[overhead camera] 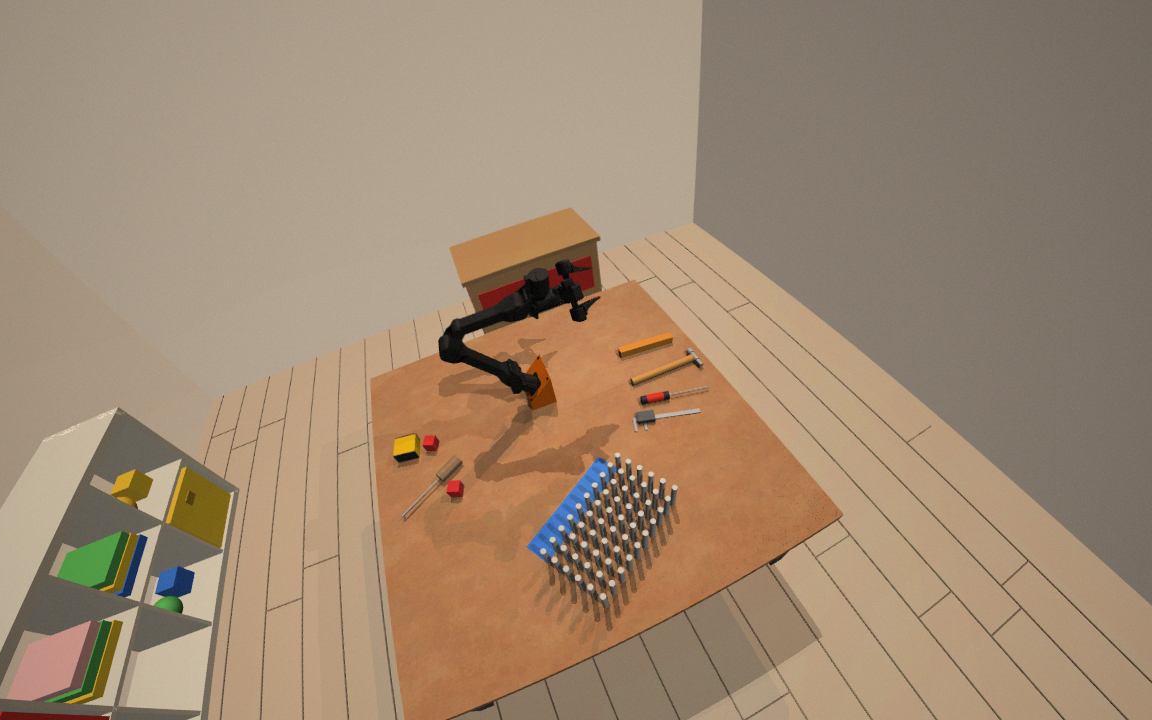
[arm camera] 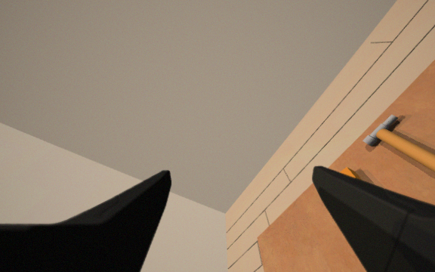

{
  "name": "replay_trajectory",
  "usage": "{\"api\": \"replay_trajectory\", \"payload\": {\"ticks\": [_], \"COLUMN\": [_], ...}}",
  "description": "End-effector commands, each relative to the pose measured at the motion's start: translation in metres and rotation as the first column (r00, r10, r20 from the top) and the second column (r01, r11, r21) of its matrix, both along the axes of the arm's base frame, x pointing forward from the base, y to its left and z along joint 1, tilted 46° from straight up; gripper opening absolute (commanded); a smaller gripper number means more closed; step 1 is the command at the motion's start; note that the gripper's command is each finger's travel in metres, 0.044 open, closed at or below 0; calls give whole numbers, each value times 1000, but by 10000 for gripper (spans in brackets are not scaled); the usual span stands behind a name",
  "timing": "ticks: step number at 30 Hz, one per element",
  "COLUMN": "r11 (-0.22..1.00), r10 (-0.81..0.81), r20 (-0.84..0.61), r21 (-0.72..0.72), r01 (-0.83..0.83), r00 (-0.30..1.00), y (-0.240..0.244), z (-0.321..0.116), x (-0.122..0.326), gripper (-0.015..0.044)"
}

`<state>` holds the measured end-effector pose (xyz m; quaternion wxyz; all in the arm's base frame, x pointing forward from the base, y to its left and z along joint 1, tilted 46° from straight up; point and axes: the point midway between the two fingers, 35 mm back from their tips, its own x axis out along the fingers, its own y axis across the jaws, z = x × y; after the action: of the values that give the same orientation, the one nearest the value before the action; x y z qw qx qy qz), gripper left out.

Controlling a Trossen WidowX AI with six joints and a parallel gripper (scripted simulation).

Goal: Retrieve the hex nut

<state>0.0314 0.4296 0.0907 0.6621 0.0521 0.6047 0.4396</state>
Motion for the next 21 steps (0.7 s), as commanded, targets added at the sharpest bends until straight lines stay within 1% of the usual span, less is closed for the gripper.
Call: {"api": "replay_trajectory", "payload": {"ticks": [1,6,12,17,21], "r11": [996,979,941,886,819], "r10": [-90,-202,-298,-324,-303], "r20": [155,347,558,707,802], "r21": [32,53,37,-6,-56], "r01": [87,196,336,463,570], "r00": [984,916,774,629,515], "y": [-16,-52,-120,-192,-257], "z": [-6,-9,-11,-12,-11], "x": [71,156,243,297,327], "gripper": [440,440,440,440,440]}}
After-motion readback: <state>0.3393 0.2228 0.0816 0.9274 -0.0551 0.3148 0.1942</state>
